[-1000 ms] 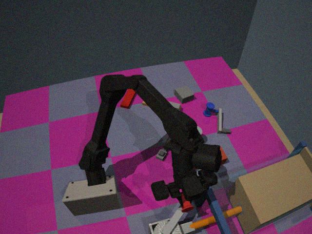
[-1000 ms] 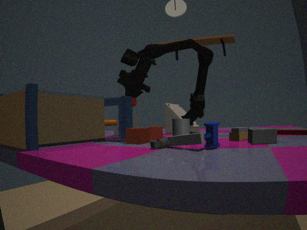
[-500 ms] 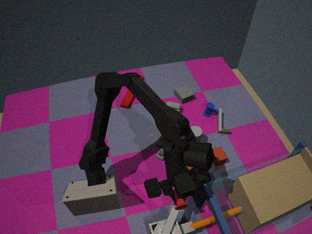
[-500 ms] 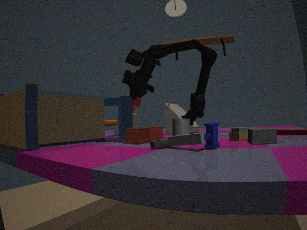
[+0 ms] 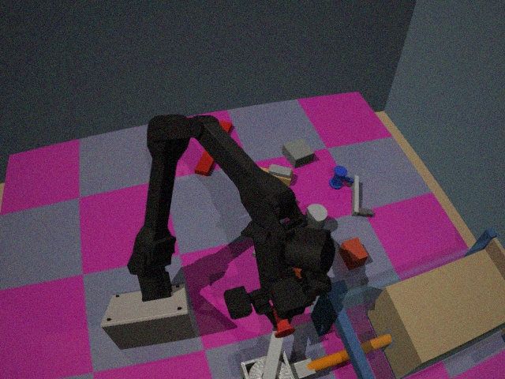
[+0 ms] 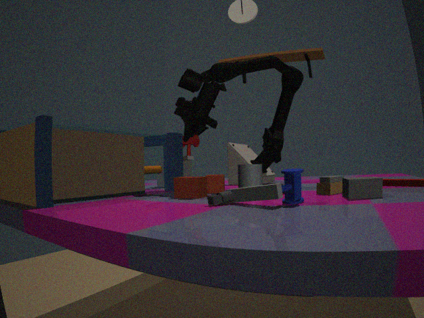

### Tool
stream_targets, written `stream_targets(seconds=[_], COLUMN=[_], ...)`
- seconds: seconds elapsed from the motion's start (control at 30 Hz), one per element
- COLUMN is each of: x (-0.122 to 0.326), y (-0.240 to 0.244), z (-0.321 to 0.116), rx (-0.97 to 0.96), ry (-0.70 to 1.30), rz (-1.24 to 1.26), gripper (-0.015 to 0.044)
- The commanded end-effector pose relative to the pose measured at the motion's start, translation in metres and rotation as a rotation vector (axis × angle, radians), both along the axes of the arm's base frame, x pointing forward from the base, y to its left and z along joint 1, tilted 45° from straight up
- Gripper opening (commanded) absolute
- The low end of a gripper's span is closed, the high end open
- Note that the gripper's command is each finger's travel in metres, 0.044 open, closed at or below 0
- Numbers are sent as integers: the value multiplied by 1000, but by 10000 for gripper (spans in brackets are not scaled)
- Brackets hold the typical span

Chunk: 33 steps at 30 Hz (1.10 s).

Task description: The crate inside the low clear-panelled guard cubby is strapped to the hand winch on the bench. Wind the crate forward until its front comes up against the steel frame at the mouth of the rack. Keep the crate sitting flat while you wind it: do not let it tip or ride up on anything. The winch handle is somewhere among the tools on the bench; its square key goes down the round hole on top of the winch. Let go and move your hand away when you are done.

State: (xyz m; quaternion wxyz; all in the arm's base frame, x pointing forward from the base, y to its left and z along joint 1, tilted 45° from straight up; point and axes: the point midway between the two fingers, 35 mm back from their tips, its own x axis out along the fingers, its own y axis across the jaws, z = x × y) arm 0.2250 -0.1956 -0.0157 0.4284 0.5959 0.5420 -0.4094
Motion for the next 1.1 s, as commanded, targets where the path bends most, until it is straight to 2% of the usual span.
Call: stream_targets(seconds=[0.0, 1.07], x=[-21, -60], y=[10, 11], z=[-10, -11], rx=[37, 36], ry=[56, 58], rz=[-4, -4], gripper=[0, 0])
